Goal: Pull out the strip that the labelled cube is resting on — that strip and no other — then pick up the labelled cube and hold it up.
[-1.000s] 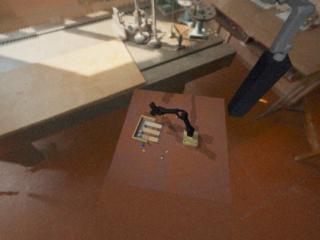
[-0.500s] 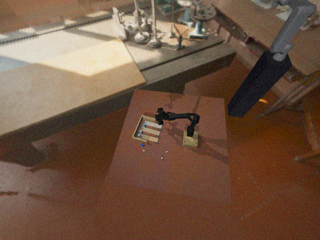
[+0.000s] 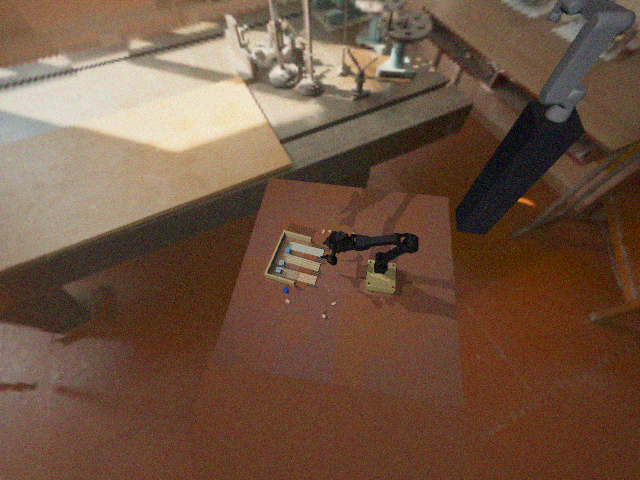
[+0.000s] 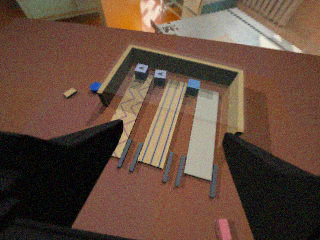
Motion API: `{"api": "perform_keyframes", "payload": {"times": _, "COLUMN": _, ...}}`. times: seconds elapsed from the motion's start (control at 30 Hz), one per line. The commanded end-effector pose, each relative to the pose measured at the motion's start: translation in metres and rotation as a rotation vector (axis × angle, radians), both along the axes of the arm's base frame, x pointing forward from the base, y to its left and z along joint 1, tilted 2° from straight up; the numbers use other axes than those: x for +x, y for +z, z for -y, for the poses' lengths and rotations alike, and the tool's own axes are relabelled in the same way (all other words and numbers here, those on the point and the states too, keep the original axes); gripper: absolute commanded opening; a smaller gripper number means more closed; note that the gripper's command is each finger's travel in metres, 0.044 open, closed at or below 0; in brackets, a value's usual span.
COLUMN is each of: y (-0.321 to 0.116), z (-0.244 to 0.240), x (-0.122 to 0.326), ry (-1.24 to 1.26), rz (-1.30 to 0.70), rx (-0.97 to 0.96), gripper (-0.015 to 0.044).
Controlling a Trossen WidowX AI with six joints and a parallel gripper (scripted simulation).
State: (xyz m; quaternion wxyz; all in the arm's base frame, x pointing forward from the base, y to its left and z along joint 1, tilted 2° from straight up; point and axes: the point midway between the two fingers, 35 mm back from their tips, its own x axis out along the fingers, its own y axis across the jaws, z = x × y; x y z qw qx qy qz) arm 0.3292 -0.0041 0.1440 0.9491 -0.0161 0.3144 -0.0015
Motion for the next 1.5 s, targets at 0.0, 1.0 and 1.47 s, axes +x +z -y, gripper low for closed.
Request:
{"api": "perform_keyframes", "payload": {"times": 0.0, "y": -0.001, "z": -0.004, "x": -0.004, "ry": -0.003, "rz": 0.006, "rx": 0.04, "gripper": 0.04}}
{"api": "perform_keyframes", "payload": {"times": 1.0, "y": -0.034, "z": -0.051, "x": 0.052, "ry": -0.02, "rz": -0.432, "rx": 0.129, "gripper": 0.0085}}
{"api": "perform_keyframes", "payload": {"times": 1.47, "y": -0.109, "z": -0.111, "x": 0.079, "ry": -0.13, "rz": -0.94, "rx": 0.097, "gripper": 0.0}}
